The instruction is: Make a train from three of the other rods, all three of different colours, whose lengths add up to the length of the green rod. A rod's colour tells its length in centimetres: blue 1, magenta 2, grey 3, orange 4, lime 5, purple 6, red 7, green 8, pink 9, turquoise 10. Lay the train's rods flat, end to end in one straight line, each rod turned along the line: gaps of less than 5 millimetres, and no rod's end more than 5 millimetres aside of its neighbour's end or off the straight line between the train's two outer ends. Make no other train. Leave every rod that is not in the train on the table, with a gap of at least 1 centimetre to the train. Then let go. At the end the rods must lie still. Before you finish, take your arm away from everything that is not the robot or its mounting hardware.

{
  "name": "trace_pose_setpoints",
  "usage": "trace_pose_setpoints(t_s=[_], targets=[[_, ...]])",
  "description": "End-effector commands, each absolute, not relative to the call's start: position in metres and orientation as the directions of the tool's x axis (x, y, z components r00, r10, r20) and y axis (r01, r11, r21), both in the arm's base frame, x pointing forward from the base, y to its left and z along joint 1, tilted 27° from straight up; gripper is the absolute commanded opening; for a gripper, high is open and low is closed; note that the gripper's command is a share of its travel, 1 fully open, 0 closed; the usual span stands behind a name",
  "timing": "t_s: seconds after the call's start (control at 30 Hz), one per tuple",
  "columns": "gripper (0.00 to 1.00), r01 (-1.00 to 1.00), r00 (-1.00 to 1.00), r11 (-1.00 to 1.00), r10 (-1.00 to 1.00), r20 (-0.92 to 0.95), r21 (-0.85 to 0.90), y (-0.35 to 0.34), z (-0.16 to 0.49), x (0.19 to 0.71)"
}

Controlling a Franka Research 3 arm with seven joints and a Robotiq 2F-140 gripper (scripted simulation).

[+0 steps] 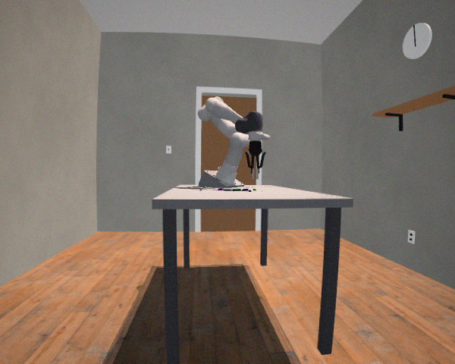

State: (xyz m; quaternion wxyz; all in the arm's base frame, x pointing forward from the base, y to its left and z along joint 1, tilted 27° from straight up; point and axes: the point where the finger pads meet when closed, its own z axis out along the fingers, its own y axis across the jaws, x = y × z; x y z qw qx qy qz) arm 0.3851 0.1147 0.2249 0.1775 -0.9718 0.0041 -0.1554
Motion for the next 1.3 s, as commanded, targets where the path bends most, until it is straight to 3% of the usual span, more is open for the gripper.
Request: trace_pose_setpoints(t_s=[0.0, 1.27], targets=[[0.15, 0.056, 0.952, -0.938, -0.054, 0.302, -0.343, 0.114, 0.224, 0.385], [0.15, 0.056, 0.952, -0.937, -0.053, 0.302, -0.343, 0.121, 0.204, 0.392]])
